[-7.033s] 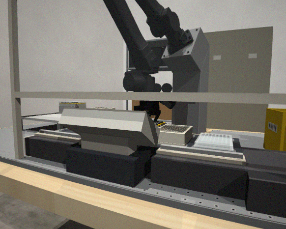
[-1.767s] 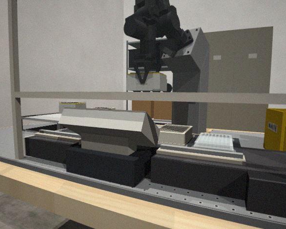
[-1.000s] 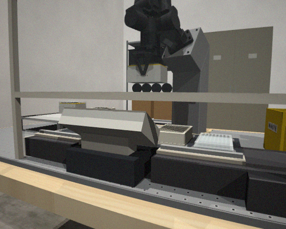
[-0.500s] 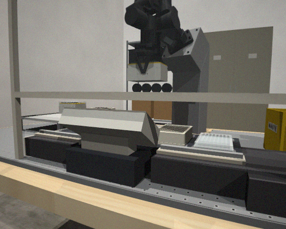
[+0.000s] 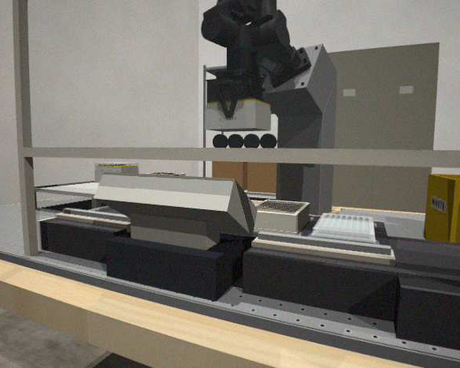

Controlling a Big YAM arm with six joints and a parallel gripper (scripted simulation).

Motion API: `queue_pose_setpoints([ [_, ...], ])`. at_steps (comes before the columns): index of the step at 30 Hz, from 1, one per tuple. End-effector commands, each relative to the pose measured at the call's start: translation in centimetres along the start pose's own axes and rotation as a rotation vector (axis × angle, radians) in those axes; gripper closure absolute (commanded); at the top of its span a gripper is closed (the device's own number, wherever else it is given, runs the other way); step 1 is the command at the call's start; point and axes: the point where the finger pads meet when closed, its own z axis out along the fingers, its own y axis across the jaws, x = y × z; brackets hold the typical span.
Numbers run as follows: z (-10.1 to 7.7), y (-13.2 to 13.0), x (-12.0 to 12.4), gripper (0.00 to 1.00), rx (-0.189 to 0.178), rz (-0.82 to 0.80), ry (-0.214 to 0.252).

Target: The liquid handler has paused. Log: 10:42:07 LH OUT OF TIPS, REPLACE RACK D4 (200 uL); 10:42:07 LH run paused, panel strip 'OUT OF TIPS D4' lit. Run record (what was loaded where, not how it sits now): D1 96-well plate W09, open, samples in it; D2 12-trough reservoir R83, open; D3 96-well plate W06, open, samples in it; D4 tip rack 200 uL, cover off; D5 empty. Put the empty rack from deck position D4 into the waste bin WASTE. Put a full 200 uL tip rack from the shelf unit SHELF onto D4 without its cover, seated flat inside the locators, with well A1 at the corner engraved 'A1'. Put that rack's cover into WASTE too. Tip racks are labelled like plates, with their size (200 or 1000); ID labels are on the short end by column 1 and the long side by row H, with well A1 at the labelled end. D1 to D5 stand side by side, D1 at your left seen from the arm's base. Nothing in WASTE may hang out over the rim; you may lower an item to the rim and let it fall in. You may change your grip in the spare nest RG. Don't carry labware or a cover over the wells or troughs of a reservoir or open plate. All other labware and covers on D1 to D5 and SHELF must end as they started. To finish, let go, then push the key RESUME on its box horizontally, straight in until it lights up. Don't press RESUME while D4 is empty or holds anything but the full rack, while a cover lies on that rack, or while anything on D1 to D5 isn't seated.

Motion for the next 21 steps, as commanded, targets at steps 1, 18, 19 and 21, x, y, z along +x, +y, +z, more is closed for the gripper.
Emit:
queue_pose_setpoints([
  [1,-0.22,-0.65,0.2,1.0,0.015,0.085,0.004],
  [18,-0.22,-0.65,0.23,1.0,0.016,0.386,0.003],
  [19,-0.22,-0.65,0.24,1.0,0.016,0.406,0.003],
  [21,-0.22,-0.66,0.23,1.0,0.016,0.43,0.003],
])
